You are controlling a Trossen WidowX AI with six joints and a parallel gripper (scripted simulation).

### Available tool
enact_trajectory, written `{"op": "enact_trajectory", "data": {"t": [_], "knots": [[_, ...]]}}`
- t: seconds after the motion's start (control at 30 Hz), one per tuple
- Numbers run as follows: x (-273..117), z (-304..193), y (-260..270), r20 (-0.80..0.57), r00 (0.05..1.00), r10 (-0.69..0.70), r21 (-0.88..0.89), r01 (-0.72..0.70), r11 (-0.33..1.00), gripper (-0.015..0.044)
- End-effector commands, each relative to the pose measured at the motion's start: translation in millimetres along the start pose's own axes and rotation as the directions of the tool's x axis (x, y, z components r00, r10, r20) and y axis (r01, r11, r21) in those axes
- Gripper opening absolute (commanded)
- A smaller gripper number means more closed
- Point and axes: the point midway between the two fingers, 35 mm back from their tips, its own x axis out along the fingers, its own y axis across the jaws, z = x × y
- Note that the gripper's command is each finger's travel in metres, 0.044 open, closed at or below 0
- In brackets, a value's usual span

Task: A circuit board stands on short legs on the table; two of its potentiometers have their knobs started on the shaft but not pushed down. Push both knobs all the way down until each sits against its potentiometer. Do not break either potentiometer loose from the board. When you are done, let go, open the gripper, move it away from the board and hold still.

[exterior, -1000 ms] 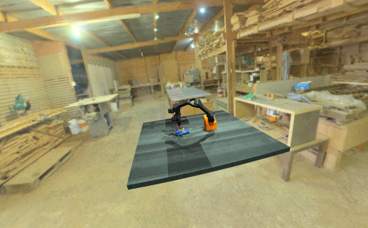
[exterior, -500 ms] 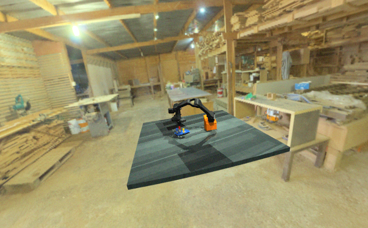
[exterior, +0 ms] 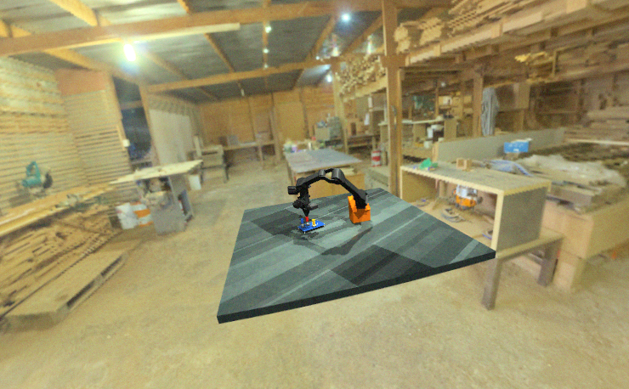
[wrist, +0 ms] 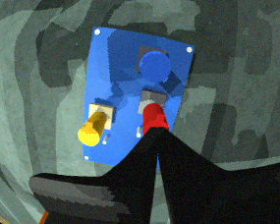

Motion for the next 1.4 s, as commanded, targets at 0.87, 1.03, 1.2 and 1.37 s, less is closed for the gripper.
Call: {"op": "enact_trajectory", "data": {"t": [0.87, 1.03, 1.2, 1.37], "knots": [[17.9, 1.9, 0.9, -0.008, 1.000, 0.010, -0.013, -0.011, 1.000, 0.0000], [17.9, 1.9, 0.9, -0.008, 1.000, 0.010, -0.013, -0.011, 1.000, 0.0000], [17.9, 1.9, 0.9, -0.008, 1.000, 0.010, -0.013, -0.011, 1.000, 0.0000], [18.6, 1.9, 0.9, -0.008, 1.000, 0.010, -0.013, -0.011, 1.000, 0.0000]]}}
